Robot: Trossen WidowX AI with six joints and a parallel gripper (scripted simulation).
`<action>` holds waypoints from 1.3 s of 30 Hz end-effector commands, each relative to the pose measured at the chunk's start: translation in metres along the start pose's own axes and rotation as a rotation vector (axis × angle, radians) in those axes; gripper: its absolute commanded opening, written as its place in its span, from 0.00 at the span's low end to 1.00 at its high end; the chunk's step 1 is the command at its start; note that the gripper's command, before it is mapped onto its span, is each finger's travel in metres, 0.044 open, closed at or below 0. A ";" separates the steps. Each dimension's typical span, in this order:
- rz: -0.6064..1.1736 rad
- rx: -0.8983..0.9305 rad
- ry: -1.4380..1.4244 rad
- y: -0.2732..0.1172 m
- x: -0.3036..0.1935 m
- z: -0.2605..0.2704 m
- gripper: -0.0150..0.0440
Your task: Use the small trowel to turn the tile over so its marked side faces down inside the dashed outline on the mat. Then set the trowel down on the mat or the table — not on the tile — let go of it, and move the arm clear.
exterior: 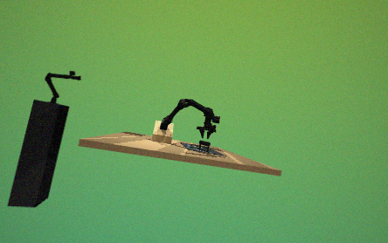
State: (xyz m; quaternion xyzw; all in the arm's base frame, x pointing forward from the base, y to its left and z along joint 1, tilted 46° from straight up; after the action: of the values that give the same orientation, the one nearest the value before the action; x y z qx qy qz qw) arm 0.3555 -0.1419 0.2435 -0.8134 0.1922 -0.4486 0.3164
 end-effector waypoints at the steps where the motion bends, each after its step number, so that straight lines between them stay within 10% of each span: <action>1: 0.000 0.001 -0.001 -0.008 0.000 0.000 0.76; 19: 0.087 0.391 0.021 0.035 -0.010 -0.045 0.76; 39: -0.202 0.830 -0.052 0.060 -0.036 -0.101 0.76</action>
State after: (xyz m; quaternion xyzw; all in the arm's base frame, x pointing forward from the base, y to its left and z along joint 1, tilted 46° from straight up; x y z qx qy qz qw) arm 0.2536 -0.1991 0.2207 -0.6476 -0.0669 -0.4971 0.5736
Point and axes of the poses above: the point midway between the two fingers, 35 mm back from their tips, its own y axis out along the fingers, its own z axis across the jaws, x = y × z, the point moved 8 cm from there along -y, back along the fingers, and after that the axes turned 15 degrees about -y, right-handed, at the moved point
